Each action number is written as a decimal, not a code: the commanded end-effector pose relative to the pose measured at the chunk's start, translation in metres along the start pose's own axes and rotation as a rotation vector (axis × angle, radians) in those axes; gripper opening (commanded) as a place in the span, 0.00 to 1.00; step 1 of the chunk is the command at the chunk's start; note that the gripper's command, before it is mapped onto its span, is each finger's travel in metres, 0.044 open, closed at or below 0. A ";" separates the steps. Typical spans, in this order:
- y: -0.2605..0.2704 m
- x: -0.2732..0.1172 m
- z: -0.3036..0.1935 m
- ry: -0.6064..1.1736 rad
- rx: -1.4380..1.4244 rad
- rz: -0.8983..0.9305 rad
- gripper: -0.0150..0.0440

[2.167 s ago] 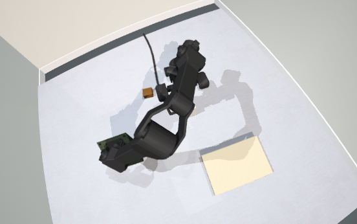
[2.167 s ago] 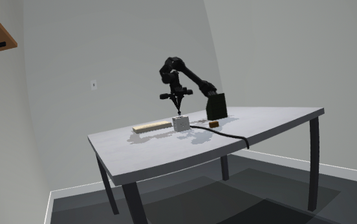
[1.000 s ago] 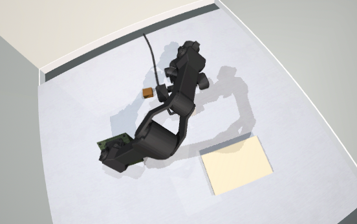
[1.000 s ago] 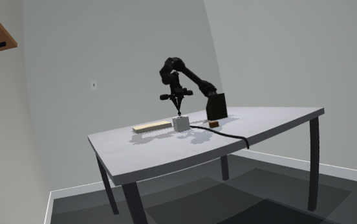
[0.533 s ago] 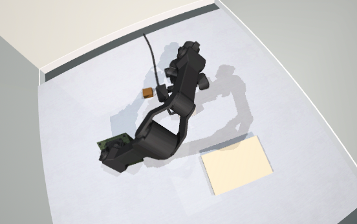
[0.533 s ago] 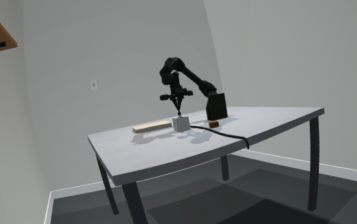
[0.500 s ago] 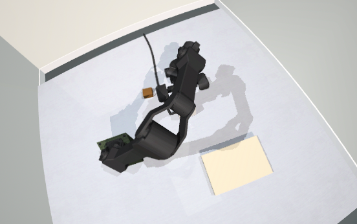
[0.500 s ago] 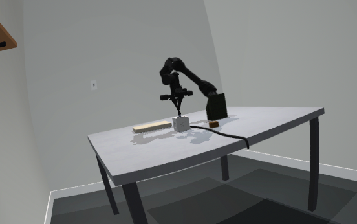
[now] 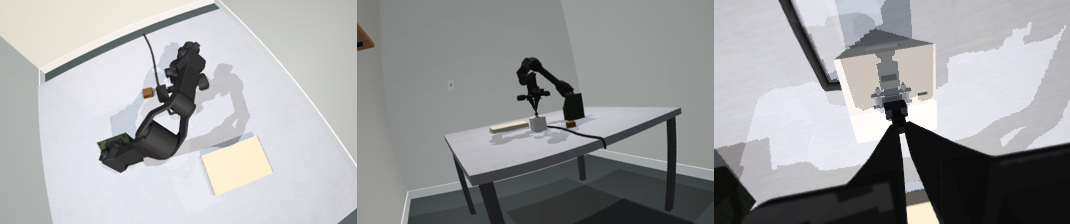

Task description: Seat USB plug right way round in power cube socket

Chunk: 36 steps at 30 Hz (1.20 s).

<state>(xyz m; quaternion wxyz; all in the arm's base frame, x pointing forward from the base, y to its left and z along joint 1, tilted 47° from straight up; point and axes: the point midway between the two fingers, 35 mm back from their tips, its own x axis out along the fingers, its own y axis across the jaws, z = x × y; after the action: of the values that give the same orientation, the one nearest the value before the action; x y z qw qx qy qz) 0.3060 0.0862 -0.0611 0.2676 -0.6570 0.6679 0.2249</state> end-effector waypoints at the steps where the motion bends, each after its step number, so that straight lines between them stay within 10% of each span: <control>1: 0.000 0.002 0.000 0.004 -0.006 -0.001 0.25; 36: 0.000 0.006 0.000 0.004 -0.006 -0.001 0.25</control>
<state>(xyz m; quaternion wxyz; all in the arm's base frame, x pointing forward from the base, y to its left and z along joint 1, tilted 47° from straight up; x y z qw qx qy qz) 0.3060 0.0830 -0.0641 0.2675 -0.6571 0.6679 0.2248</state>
